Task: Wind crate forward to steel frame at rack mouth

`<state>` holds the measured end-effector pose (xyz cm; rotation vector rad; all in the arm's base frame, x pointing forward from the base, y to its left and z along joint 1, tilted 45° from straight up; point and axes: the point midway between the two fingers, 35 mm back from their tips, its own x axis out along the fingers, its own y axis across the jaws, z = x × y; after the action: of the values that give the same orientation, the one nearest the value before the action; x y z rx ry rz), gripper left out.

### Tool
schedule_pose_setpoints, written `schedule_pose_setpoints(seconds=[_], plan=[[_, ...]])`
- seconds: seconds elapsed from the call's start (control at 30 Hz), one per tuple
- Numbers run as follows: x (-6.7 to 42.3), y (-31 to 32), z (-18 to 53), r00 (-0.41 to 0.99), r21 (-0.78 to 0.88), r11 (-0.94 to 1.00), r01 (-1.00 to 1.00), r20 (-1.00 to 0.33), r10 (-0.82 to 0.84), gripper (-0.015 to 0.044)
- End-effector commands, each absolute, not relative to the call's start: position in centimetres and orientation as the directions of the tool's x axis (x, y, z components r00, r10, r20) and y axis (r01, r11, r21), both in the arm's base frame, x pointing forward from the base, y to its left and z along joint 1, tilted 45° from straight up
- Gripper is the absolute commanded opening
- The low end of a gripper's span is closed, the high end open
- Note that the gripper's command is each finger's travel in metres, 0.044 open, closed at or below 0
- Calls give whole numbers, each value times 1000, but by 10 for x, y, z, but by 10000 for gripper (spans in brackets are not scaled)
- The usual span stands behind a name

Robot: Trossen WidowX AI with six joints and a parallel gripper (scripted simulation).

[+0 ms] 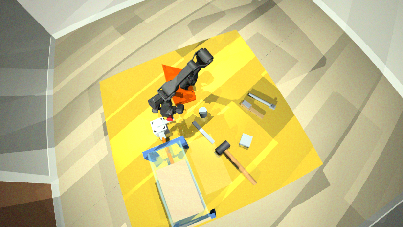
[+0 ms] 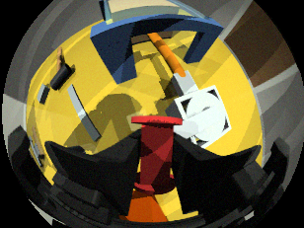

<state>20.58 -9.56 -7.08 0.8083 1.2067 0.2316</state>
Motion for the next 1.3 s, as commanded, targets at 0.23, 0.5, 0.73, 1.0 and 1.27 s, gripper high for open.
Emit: schedule_pose_setpoints(seconds=[0.23,0.5,0.73,1.0,1.27], plan=[[183,-100,-78,341,646,709,281,-758,556,0],[174,-103,-80,341,646,710,281,-759,555,0],[168,-107,-83,340,646,710,281,-759,555,0],[161,-111,-87,340,645,710,282,-759,555,0],[154,-116,-90,340,644,711,282,-760,554,0]])
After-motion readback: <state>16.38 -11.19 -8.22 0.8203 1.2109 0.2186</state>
